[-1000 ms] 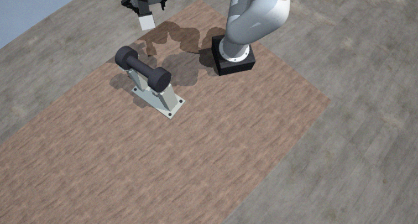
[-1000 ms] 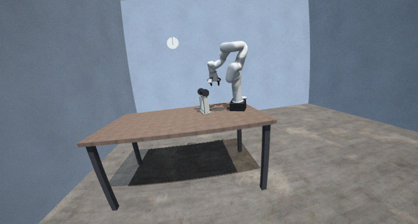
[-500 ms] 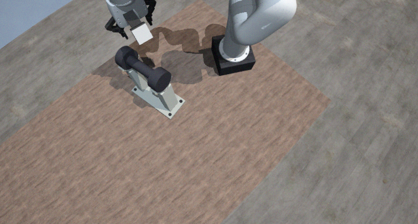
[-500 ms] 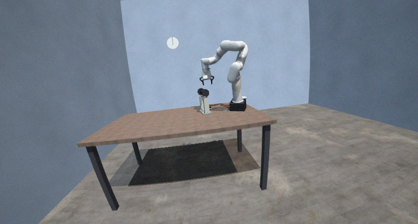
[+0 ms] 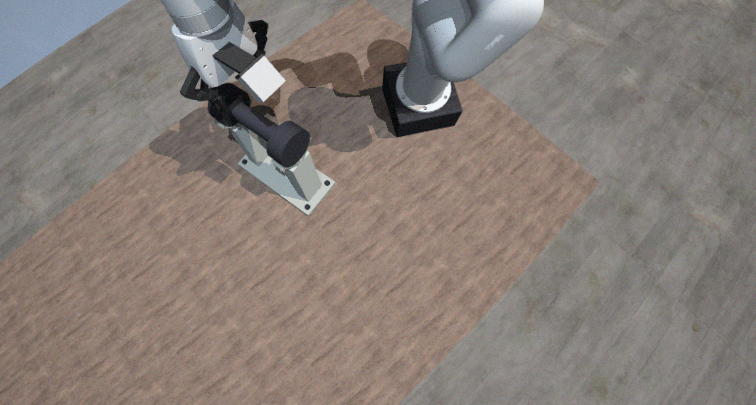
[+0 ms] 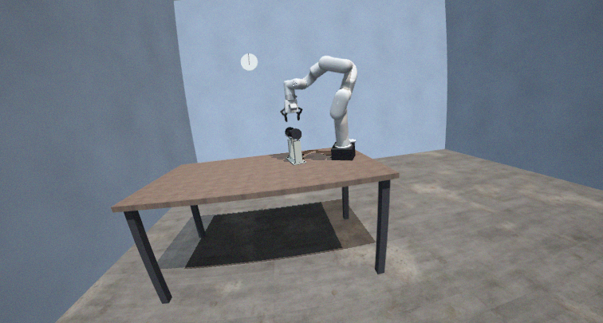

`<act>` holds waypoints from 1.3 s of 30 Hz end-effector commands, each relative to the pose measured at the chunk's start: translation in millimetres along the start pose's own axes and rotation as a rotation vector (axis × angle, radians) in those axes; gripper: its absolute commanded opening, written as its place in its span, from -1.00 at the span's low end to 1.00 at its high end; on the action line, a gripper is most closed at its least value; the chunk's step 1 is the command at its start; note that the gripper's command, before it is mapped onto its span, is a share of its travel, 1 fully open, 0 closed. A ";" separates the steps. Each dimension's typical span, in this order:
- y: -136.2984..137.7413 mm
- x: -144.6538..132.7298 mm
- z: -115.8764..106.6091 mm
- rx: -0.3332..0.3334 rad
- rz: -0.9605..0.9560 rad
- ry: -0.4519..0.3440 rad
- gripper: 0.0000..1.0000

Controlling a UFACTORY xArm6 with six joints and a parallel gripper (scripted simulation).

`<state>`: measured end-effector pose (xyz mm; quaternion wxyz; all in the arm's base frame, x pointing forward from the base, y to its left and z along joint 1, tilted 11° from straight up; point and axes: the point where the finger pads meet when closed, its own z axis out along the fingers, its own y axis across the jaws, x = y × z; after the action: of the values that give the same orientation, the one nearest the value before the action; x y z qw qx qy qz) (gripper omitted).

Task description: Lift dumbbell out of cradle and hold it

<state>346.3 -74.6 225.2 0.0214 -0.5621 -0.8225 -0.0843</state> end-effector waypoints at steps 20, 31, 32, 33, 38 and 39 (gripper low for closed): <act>8.7 8.4 95.6 -0.006 -0.030 0.016 1.00; 8.7 8.4 95.8 -0.006 -0.030 0.016 1.00; 8.7 8.4 95.8 -0.006 -0.030 0.016 1.00; 8.7 8.4 95.8 -0.006 -0.030 0.016 1.00; 8.7 8.4 95.8 -0.006 -0.030 0.016 -1.00; 8.7 8.4 95.8 -0.006 -0.030 0.016 -1.00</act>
<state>355.9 -47.9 131.8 0.0266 -0.5491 -0.8304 -0.0910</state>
